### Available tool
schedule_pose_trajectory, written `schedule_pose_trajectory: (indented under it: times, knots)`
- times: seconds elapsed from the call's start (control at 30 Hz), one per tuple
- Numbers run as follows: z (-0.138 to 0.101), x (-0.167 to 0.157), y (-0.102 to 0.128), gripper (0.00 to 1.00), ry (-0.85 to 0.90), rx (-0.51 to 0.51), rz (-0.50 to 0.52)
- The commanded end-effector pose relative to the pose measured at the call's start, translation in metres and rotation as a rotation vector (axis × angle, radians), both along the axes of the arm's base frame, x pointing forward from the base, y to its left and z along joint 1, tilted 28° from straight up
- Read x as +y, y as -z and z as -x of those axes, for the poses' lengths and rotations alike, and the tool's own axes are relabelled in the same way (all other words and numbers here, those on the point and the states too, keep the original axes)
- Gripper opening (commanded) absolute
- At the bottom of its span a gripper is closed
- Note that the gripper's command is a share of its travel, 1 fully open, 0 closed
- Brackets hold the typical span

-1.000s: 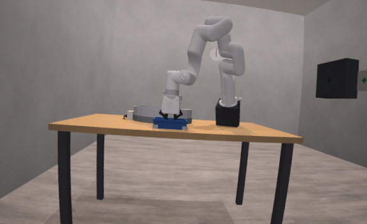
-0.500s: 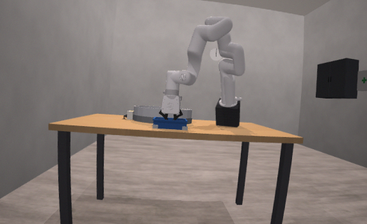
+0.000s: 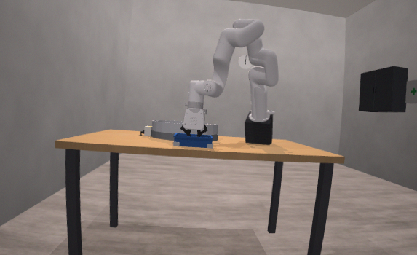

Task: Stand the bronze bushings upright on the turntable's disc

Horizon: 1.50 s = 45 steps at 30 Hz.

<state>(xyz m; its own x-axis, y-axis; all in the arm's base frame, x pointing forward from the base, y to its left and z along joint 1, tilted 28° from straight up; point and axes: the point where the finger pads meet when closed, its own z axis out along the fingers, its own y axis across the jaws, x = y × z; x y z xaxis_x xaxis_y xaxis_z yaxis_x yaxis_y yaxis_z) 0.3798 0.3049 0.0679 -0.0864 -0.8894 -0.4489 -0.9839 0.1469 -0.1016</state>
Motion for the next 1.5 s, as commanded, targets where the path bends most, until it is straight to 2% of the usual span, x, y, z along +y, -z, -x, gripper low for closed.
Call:
schedule_pose_trajectory:
  times: [0.0,0.57,0.9,1.13,1.4,1.47]
  knots:
    - [-0.001,0.000,-0.001,0.00,0.000,-0.002,-0.001]
    - [-0.001,0.000,-0.001,0.00,0.000,-0.002,-0.001]
    - [0.001,-0.005,-0.011,0.00,0.000,-0.002,-0.001]
    - [0.005,-0.015,-0.031,0.00,0.000,-0.002,-0.001]
    - [0.011,-0.031,-0.065,0.00,0.000,-0.002,-0.001]
    - [0.011,-0.031,-0.065,0.00,0.000,-0.002,-0.001]
